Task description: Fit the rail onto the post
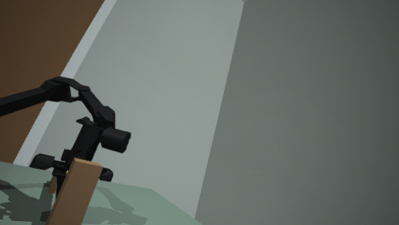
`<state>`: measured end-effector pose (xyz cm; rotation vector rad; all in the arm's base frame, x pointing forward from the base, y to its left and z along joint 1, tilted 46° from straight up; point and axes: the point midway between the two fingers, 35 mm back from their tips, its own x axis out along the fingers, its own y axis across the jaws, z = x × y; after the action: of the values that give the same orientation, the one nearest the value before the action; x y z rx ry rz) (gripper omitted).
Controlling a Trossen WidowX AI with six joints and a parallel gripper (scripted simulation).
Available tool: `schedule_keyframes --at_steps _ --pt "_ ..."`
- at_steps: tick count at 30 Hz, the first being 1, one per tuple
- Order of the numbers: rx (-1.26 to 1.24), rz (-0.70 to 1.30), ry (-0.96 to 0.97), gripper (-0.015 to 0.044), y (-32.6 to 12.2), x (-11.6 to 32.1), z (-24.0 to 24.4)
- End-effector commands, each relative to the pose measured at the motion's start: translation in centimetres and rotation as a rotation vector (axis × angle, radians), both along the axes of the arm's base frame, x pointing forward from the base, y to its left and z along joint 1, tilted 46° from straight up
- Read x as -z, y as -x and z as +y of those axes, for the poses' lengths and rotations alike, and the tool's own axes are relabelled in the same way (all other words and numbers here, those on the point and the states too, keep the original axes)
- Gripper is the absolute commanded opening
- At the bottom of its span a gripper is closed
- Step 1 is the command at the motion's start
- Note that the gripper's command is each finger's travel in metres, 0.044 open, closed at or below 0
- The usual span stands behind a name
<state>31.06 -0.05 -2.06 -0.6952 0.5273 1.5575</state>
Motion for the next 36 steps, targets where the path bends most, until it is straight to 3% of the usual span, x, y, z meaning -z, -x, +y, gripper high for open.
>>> schedule_keyframes --at_steps 1,36 --pt "0.006 -0.007 0.004 0.0000 -0.16 0.04 -0.41" --pt "0.006 -0.007 0.004 0.0000 -0.26 0.78 -1.18"
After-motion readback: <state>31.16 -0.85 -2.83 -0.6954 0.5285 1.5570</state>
